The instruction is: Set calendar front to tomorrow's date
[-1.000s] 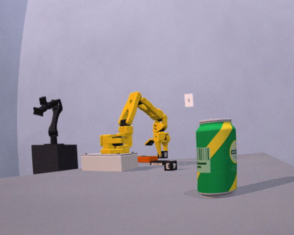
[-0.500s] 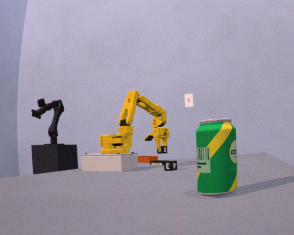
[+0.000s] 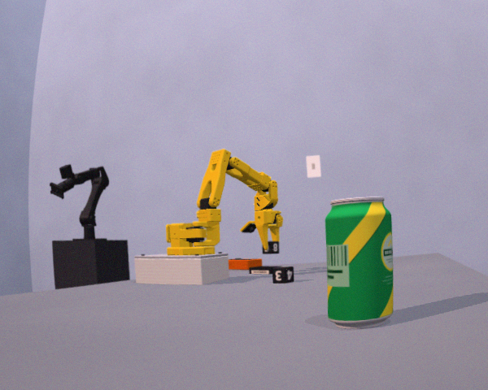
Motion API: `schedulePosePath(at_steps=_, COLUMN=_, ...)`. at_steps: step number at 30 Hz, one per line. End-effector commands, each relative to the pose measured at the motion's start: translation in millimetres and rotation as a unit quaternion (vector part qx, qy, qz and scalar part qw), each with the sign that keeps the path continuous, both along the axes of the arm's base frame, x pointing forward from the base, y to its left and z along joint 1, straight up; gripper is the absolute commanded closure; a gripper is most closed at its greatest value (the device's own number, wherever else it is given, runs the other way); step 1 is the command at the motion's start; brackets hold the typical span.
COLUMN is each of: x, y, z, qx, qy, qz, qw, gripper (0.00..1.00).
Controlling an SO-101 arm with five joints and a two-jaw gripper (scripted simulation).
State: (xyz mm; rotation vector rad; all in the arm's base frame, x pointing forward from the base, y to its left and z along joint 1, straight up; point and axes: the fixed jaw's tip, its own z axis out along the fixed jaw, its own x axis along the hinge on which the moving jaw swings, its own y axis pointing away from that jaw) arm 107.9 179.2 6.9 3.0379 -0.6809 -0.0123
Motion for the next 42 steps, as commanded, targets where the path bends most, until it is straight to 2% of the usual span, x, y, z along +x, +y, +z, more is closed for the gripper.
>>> schedulePosePath(at_steps=1, x=16.2, y=-11.3, z=1.0, qx=0.007, qy=-0.004, qz=-0.045, qw=0.999, gripper=1.00)
schedulePosePath(at_steps=6, x=43.1, y=-38.9, z=-4.7, qx=0.007, qy=-0.005, qz=-0.137, qw=0.991, gripper=1.00)
schedulePosePath(at_steps=8, x=43.1, y=-38.9, z=-4.7, qx=0.007, qy=-0.005, qz=-0.137, qw=0.991, gripper=1.00)
schedulePosePath(at_steps=12, x=60.6, y=-64.7, z=-9.4, qx=0.007, qy=-0.005, qz=-0.212, qw=0.977, gripper=1.00)
schedulePosePath(at_steps=16, x=70.6, y=-85.1, z=-12.7, qx=0.007, qy=-0.006, qz=-0.266, qw=0.964, gripper=1.00)
schedulePosePath(at_steps=21, x=74.6, y=-95.2, z=-14.3, qx=0.006, qy=-0.006, qz=-0.292, qw=0.956, gripper=1.00)
schedulePosePath(at_steps=42, x=74.7, y=-95.5, z=-14.4, qx=0.006, qy=-0.006, qz=-0.293, qw=0.956, gripper=1.00)
